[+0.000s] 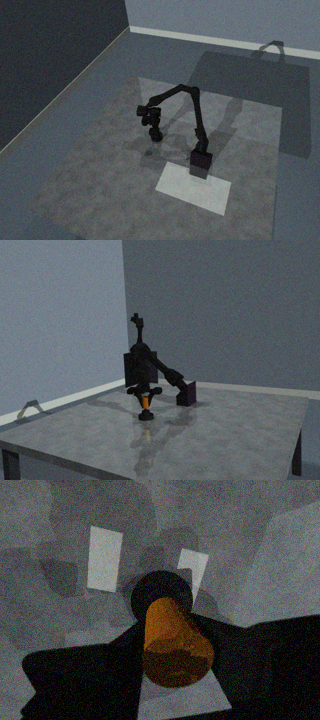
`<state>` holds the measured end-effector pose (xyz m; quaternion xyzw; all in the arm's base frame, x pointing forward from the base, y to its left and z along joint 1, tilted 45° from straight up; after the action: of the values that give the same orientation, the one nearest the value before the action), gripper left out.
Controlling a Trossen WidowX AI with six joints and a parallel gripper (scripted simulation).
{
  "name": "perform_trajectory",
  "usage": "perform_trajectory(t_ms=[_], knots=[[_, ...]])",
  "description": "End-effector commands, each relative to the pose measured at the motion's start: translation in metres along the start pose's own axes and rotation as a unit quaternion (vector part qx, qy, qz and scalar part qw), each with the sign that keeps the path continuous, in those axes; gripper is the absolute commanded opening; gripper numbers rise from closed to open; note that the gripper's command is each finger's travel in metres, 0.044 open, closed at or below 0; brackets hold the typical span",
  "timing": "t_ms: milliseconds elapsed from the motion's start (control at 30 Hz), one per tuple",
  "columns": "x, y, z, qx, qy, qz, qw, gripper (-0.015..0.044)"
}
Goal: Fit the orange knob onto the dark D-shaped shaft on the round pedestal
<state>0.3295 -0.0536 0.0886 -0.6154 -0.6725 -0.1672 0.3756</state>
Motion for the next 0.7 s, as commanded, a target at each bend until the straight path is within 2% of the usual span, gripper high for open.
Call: perform_trajectory(t_ms=[0,133,333,667], knots=[[0.0034,0.0014,-0.0003,0.001,-0.002,-0.002,1.0,0.0],[0.0048,0.0017,-0.0008,0.013,-0.002,-0.002,1.0,0.0],[0.0057,0.0039,-0.002,0.105,-0.002,-0.001,0.994,0.0],[-0.0001,0.0041,-0.0034,0.105,-0.002,-0.001,0.994,0.0]])
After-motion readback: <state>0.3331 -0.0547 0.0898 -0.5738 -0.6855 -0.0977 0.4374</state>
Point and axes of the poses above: the point midway between the two fingers, 35 mm back from their tips, its own x axis back along the fingers, its own z axis across the jaws, y = z × x, the point moved 3 cm from there along x, back along the fingers, and after that the axes turned 3 degrees about x, right-handed, at the moved point
